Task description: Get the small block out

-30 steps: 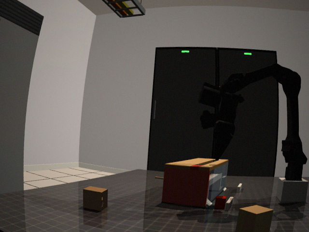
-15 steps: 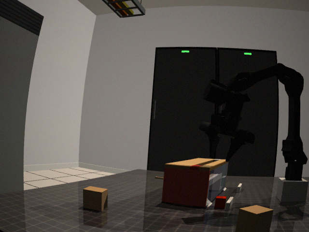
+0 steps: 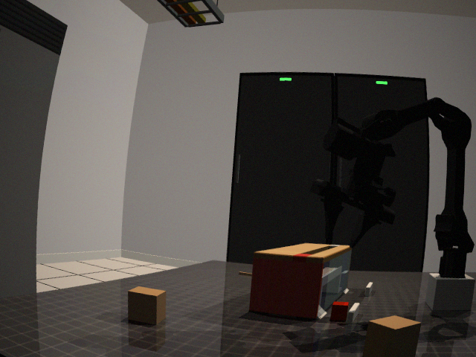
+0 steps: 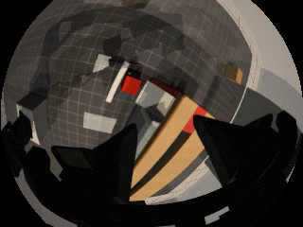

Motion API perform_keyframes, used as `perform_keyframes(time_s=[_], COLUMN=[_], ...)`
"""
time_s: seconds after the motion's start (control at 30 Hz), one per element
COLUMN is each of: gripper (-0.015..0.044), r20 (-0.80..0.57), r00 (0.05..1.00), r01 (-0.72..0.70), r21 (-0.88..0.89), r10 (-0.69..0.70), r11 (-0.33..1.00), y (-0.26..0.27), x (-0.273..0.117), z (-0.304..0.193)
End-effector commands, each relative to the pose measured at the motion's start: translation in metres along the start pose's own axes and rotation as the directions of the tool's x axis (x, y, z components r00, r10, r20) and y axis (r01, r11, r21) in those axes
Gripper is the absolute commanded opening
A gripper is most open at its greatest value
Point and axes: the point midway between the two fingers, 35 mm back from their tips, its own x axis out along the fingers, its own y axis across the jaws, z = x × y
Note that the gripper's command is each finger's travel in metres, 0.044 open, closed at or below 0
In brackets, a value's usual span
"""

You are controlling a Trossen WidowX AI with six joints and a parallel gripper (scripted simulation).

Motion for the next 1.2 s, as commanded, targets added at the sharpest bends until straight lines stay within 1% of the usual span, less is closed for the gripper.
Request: perform_keyframes(time_s=[0.0, 0.07, 0.57, 0.63, 0.73, 0.8, 1.17], gripper=[0.0285, 0.0285, 0.0285, 0.0285, 0.0285, 0.0285, 0.0285], r20=[-0.095, -0.097, -0.097, -0.097, -0.097, -0.097, -0.097], r00=[0.994, 0.994, 0.994, 0.994, 0.994, 0.994, 0.994], r01=[-0.041, -0.044, -0.044, -0.044, -0.044, -0.045, -0.045], r21=[-0.777, -0.789, -0.789, -0.789, -0.789, -0.79, -0.789], r10=[-0.053, -0.054, -0.054, -0.054, -0.053, -0.053, -0.053], r11=[0.629, 0.612, 0.612, 0.612, 0.612, 0.612, 0.612], y=[0.003, 0.003, 0.003, 0.007, 0.022, 0.031, 0.033], x=[-0.007, -0.007, -0.005, 0.016, 0.062, 0.08, 0.089], z=[0.006, 0.006, 0.007, 0.01, 0.017, 0.02, 0.021])
